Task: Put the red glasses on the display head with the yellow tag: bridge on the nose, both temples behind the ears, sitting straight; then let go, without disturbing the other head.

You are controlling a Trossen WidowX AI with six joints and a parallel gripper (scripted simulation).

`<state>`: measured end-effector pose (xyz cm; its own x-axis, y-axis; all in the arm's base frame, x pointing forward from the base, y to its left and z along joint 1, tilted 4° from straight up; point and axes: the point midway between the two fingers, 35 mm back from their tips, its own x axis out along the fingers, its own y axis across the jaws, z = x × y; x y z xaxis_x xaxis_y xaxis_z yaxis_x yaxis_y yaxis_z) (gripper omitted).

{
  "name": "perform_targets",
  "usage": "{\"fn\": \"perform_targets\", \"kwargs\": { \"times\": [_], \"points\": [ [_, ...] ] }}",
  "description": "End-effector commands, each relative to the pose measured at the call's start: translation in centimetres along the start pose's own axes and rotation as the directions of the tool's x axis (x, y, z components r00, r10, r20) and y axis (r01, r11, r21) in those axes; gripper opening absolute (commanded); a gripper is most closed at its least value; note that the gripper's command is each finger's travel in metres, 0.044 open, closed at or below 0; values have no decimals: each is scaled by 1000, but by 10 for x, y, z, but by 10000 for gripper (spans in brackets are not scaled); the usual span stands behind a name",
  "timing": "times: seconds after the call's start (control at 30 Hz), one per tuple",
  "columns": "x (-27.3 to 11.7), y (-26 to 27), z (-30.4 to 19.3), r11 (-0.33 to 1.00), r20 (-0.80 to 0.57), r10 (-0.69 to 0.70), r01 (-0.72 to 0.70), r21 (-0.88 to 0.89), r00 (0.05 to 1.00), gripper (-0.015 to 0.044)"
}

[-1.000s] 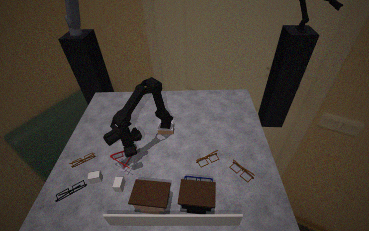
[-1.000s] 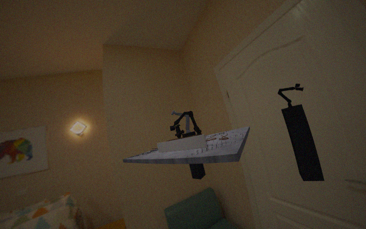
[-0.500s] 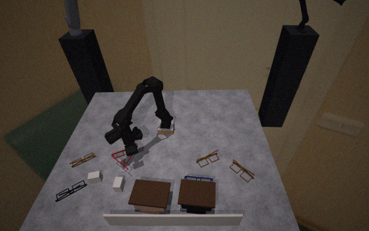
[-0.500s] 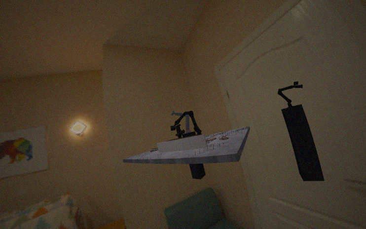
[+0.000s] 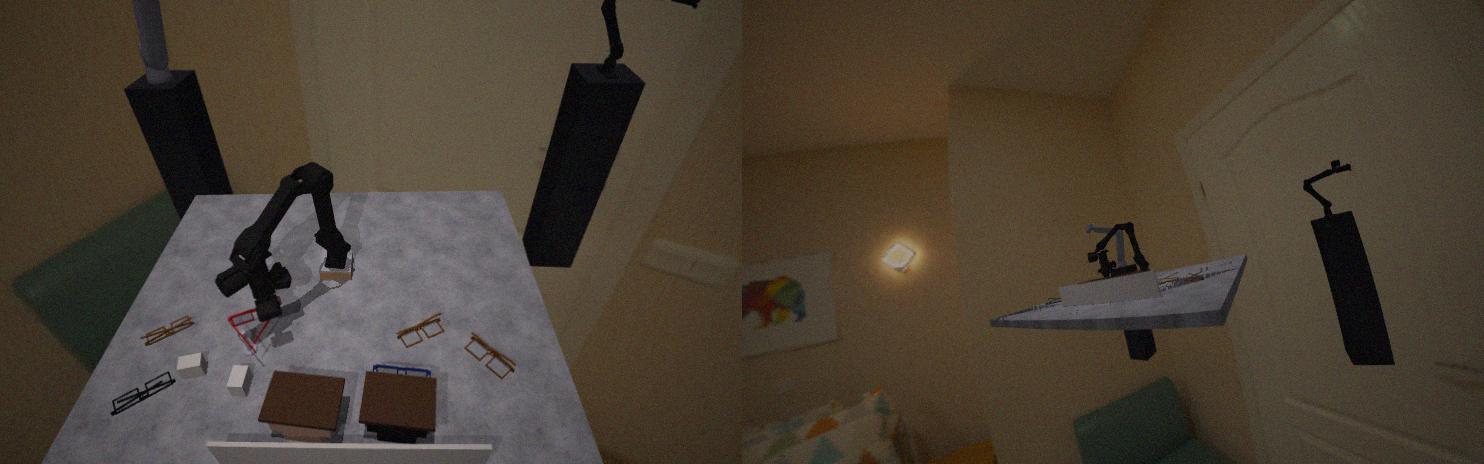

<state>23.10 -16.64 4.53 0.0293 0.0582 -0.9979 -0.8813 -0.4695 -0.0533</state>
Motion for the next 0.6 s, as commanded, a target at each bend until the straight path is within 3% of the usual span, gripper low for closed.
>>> {"fn": "perform_targets", "kwargs": {
  "times": [0.0,0.57],
  "points": [
    [1,2,4,1000,4,5,-5,-3,1000,0],
    [1,6,14,1000,5,5,-5,-3,1000,0]
  ]
}}
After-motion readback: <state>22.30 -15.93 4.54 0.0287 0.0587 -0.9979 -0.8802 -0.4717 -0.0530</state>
